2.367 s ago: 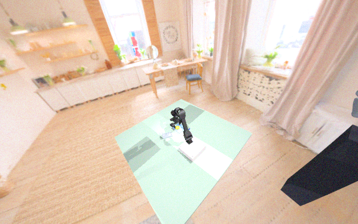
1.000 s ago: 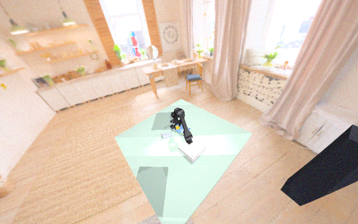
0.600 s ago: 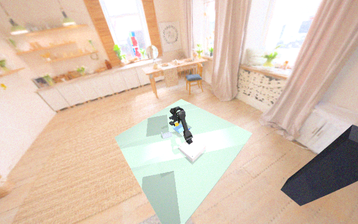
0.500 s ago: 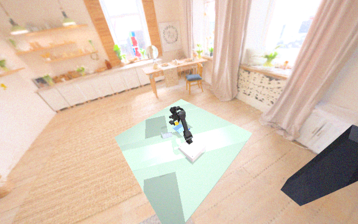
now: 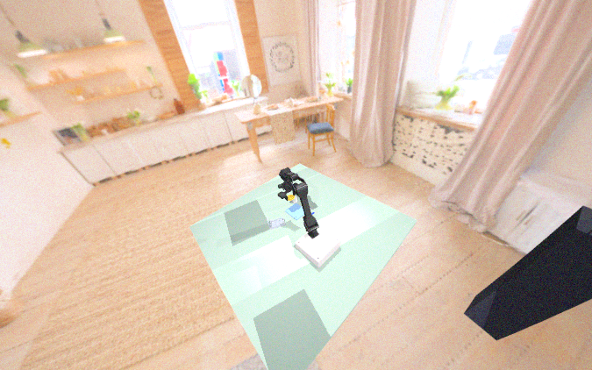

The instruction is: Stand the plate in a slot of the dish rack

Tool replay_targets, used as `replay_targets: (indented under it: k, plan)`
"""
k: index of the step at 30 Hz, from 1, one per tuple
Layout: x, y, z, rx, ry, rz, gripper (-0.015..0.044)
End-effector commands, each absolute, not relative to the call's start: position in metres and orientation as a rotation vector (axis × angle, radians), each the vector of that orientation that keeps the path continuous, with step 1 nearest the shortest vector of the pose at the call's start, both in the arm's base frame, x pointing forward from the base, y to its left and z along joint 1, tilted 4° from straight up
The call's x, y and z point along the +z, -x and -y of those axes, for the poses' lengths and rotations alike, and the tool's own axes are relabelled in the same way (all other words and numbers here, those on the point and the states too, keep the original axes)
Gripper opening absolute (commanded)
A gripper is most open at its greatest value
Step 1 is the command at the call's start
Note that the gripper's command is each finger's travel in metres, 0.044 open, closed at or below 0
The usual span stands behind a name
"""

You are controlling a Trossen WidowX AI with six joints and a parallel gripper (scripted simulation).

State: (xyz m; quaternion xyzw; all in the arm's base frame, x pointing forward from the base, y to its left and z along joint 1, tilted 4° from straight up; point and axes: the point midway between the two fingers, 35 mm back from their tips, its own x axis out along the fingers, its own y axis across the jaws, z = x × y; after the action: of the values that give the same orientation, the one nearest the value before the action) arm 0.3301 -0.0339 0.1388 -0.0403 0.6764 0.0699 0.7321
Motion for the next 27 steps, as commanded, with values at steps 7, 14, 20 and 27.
replay_targets:
  k: [7, 14, 20, 27]
  plan:
    - [0.175, -0.327, 0.035, 0.154, 0.093, -1.481, 0.0000]
    - [0.176, -0.307, 0.006, 0.046, -0.028, -1.489, 0.0000]
    - [0.174, -0.277, -0.028, -0.101, -0.192, -1.491, 0.0000]
    - [0.171, -0.257, -0.045, -0.186, -0.285, -1.488, 0.0000]
